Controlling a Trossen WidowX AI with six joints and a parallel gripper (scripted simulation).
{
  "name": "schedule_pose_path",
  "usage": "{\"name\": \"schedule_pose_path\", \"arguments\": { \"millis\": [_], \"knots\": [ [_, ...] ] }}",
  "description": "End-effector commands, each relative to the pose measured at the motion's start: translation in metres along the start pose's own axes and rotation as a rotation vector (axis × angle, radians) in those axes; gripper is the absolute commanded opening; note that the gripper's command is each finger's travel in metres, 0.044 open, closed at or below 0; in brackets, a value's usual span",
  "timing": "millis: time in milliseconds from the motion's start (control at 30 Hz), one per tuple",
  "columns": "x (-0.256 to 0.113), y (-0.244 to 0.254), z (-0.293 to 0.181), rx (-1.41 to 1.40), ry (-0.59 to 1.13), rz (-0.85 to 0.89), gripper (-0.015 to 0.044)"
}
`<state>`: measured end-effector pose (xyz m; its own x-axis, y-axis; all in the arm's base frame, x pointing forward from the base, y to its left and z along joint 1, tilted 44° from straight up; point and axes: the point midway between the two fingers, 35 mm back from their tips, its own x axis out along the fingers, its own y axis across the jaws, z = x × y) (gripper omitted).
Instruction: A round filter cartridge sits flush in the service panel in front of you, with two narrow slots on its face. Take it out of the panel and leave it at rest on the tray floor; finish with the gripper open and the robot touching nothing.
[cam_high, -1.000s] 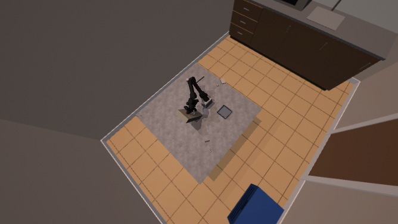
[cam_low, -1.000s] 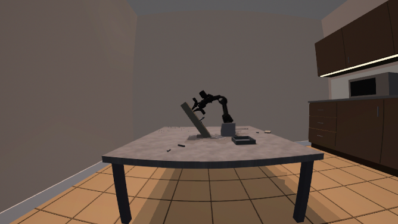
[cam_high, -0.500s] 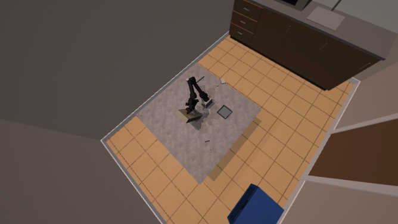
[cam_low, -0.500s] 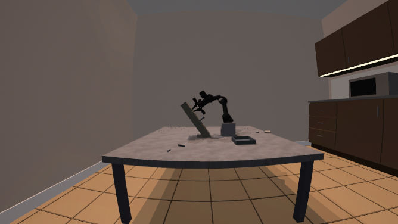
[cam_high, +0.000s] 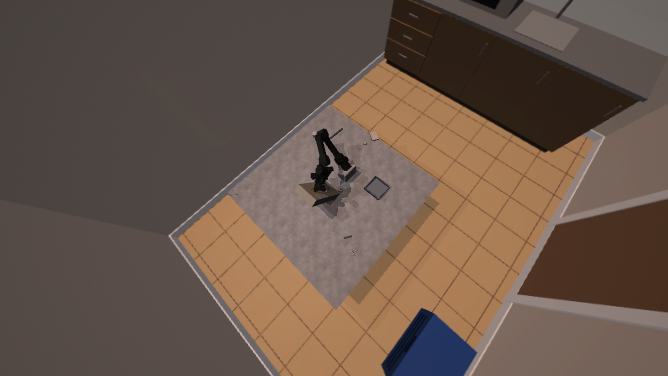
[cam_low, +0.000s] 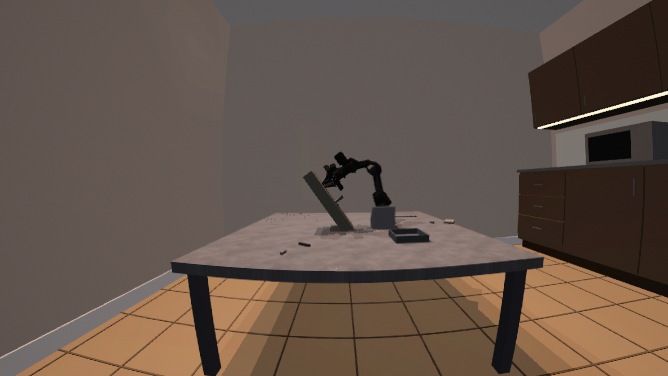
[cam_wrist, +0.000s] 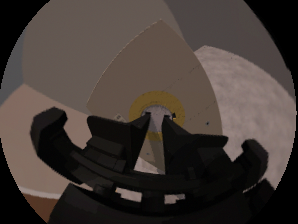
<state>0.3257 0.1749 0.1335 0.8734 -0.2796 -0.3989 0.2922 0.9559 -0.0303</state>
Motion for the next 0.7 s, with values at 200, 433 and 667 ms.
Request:
{"name": "schedule_pose_path", "arguments": {
  "millis": [200,433,667],
  "knots": [
    [0.0081,-0.0001,0.0005,-0.322,0.01,-0.004,0.0],
    [0.0079,-0.0001,0.0005,-0.564,0.01,-0.002,0.0],
    [0.0089,-0.0002,0.0005,-0.509,0.01,-0.003,0.0]
  ]
}}
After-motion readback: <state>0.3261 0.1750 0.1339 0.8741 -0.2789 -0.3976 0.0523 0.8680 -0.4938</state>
